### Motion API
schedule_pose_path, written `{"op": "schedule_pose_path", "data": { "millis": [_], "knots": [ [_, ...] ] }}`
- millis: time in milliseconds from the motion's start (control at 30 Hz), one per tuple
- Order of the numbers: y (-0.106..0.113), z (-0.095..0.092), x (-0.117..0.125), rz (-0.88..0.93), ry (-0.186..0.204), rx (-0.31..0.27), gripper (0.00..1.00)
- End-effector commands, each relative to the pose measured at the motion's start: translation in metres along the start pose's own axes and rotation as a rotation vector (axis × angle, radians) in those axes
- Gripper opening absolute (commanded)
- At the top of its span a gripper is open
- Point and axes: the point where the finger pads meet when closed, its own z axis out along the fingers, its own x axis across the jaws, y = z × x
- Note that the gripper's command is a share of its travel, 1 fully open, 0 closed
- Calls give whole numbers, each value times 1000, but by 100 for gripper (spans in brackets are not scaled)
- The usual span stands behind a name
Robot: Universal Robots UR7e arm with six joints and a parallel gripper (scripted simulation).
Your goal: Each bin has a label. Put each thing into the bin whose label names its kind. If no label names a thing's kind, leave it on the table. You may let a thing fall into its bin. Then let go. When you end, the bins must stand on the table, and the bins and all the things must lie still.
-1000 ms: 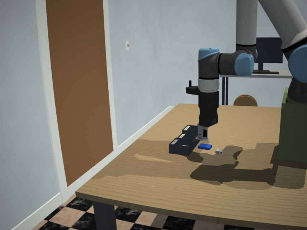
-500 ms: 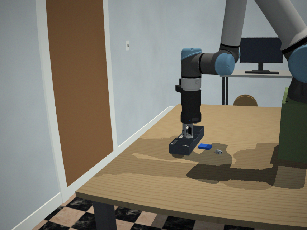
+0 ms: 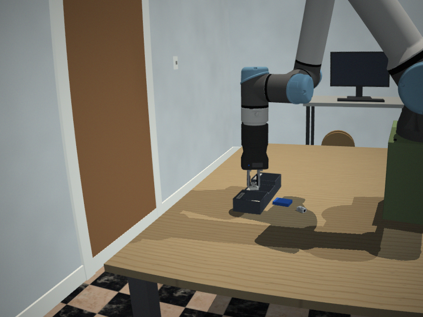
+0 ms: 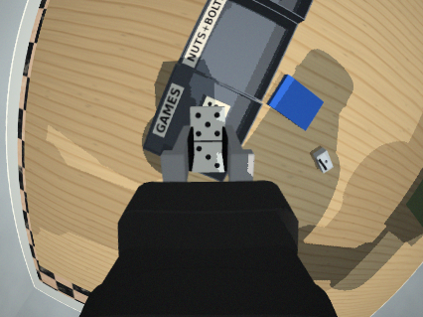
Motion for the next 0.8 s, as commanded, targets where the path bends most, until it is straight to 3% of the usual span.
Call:
{"op": "schedule_pose_path", "data": {
  "millis": [0, 333, 767],
  "knots": [
    [-1, 0, -1, 157, 4, 4, 49],
    [-1, 0, -1, 425, 13, 10, 49],
    [-1, 0, -1, 435, 14, 10, 49]
  ]
}}
